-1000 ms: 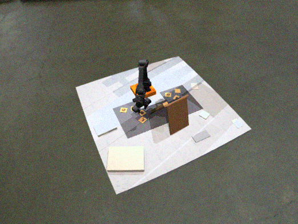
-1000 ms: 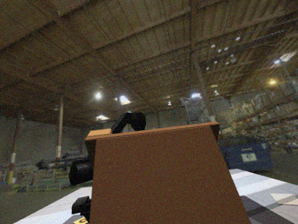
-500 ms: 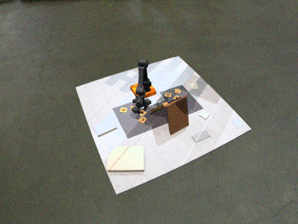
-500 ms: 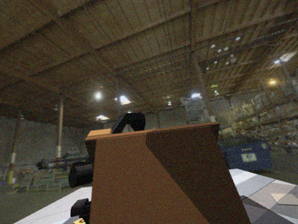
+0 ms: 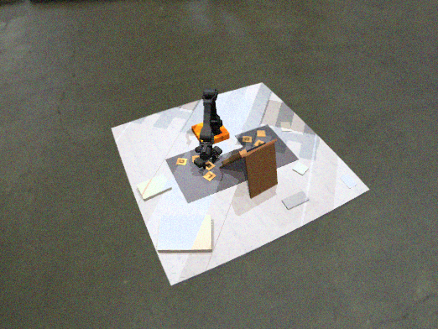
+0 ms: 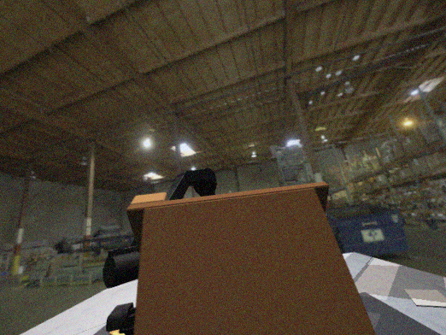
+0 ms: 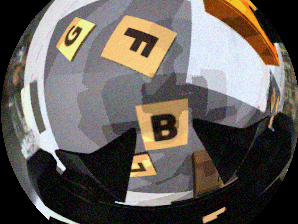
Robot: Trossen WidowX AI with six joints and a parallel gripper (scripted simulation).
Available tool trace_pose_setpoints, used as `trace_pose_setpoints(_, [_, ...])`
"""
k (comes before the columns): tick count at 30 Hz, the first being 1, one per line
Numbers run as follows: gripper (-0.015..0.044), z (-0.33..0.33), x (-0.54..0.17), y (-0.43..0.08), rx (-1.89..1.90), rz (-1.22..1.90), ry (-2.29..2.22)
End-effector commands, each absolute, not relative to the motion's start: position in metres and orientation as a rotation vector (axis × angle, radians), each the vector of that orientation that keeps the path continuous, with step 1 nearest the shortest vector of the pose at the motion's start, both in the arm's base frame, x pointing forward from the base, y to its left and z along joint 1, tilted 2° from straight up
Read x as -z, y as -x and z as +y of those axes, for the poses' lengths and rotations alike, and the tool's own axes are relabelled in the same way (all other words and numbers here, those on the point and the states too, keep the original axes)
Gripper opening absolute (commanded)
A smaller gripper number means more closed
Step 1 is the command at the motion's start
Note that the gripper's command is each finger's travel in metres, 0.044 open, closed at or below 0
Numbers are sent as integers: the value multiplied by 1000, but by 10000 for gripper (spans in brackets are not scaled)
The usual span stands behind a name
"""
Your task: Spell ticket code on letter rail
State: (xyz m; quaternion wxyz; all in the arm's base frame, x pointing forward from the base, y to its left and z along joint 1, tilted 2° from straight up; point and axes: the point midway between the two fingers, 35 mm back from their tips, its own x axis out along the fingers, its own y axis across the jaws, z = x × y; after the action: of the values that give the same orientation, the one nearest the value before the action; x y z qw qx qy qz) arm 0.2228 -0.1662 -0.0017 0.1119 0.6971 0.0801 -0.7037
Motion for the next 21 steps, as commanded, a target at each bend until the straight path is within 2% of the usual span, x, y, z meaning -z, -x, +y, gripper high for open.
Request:
trace_pose_setpoints(1, [340, -167, 2, -222, 2067, 231, -2045])
trace_pose_setpoints(2, [314, -167, 2, -222, 2067, 231, -2045])
trace_pose_setpoints(14, [234, -166, 2, -222, 2067, 231, -2045])
trace_pose_setpoints(21, [50, -165, -3, -222, 2067, 231, -2045])
